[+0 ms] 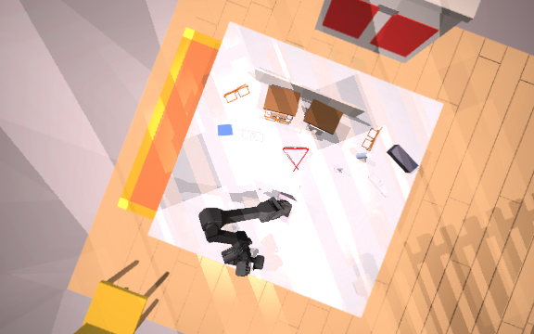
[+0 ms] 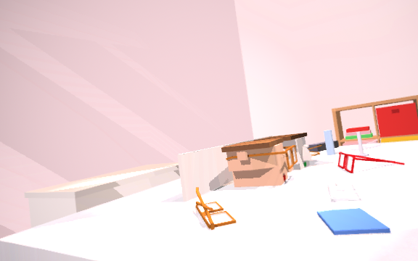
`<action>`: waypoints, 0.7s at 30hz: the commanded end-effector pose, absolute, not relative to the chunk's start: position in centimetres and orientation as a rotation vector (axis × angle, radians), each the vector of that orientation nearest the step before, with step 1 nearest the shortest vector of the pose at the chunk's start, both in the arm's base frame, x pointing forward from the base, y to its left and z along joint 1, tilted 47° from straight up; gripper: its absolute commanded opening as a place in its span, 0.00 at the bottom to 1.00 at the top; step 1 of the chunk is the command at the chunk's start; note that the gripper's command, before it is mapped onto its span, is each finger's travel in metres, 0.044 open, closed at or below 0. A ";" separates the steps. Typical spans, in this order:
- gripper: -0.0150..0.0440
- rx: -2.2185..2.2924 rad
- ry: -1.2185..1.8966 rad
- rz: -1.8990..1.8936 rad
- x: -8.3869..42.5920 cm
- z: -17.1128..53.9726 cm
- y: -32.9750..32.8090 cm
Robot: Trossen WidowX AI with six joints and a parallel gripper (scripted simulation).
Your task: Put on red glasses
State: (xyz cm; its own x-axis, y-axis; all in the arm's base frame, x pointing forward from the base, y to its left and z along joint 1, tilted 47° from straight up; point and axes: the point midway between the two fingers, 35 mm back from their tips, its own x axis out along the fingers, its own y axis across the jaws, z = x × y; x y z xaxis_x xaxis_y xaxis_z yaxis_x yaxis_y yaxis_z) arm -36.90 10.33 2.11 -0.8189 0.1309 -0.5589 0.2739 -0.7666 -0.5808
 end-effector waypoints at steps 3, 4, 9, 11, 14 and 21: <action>0.59 0.912 0.917 -2.947 -37.3 5.9 14.9; 0.59 0.914 0.892 -2.984 -37.2 6.5 15.7; 0.59 0.913 0.760 -3.168 -36.4 9.5 19.8; 0.59 0.907 0.704 -3.241 -35.8 10.8 21.4; 0.59 0.890 0.617 -3.348 -34.9 12.8 23.6; 0.59 0.811 0.423 -3.617 -31.3 17.8 29.0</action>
